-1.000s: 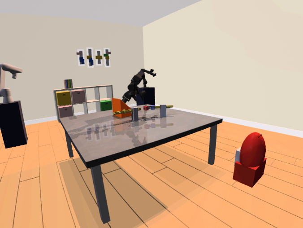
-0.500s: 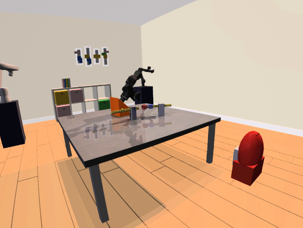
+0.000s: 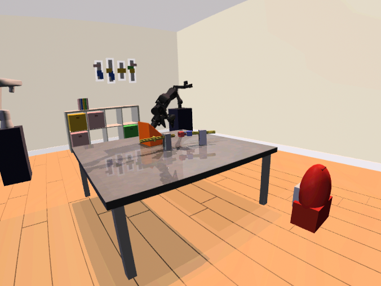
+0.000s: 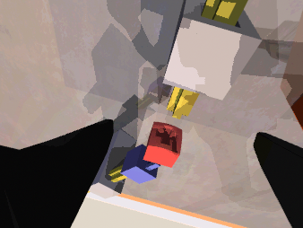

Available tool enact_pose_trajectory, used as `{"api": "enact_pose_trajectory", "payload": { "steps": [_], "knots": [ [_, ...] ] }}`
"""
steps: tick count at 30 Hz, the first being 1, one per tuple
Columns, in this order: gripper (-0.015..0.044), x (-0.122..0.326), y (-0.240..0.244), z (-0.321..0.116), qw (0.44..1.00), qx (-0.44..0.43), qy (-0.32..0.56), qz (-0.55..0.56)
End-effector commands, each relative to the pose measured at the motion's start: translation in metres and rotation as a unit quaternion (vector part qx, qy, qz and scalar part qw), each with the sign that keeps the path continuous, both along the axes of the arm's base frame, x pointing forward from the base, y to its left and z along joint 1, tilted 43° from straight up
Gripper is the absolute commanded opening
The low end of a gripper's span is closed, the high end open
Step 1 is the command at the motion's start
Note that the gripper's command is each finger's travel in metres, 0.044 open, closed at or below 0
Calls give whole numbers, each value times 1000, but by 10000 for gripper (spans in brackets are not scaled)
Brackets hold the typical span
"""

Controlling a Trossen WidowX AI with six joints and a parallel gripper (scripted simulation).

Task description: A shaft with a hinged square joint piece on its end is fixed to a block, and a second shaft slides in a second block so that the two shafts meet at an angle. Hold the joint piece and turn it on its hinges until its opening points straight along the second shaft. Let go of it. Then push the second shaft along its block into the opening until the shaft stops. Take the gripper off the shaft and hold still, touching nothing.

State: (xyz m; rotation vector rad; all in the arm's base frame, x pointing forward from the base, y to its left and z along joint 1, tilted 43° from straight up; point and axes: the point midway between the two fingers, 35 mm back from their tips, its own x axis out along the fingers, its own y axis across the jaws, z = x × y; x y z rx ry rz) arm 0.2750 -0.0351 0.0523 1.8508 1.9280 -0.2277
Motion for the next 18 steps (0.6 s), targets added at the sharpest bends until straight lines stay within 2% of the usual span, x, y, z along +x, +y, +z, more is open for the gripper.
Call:
{"api": "enact_pose_trajectory", "payload": {
  "steps": [1,18],
  "knots": [
    [440,2,-14,-16,997,-18,-64,35],
    [440,4,-76,-73,935,-95,-291,178]
  ]
}}
